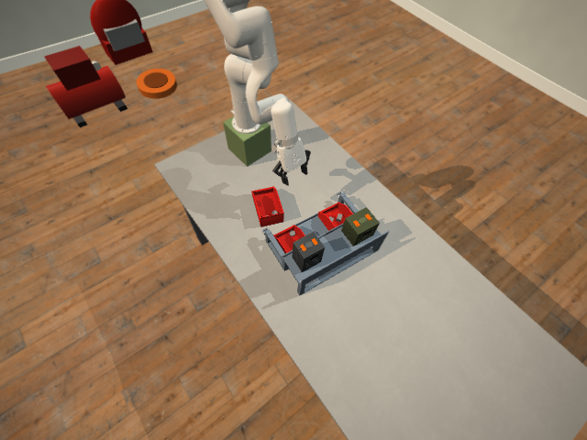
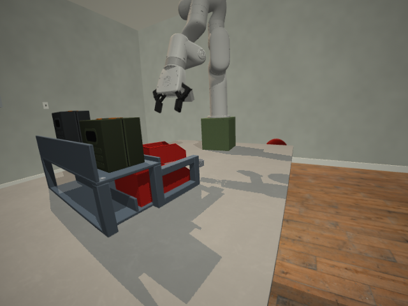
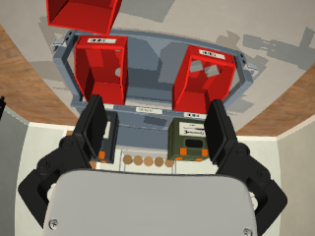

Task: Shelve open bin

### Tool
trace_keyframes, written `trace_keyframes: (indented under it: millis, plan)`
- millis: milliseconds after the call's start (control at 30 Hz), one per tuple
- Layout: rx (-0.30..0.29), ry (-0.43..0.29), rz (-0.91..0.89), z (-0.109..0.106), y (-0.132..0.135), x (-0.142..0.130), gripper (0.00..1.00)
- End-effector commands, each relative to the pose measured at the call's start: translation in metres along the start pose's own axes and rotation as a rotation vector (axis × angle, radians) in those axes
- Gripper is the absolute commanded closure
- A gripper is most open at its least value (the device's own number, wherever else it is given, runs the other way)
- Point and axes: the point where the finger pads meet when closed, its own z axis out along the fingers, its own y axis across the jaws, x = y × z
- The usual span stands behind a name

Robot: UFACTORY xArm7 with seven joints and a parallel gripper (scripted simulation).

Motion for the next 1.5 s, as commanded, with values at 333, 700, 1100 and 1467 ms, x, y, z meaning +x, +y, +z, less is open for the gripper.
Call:
trace_keyframes:
  millis: [333,700,1100,1467]
  plan:
    - [0.016,0.0,0.001,-0.0024,-0.0014,0.0004,0.0]
    - [0.024,0.001,0.001,-0.0035,-0.002,0.0013,0.0]
    - [0.024,0.001,0.001,-0.0049,-0.0025,0.0021,0.0]
    - [0.025,0.001,0.001,-0.0051,-0.0026,0.0023,0.0]
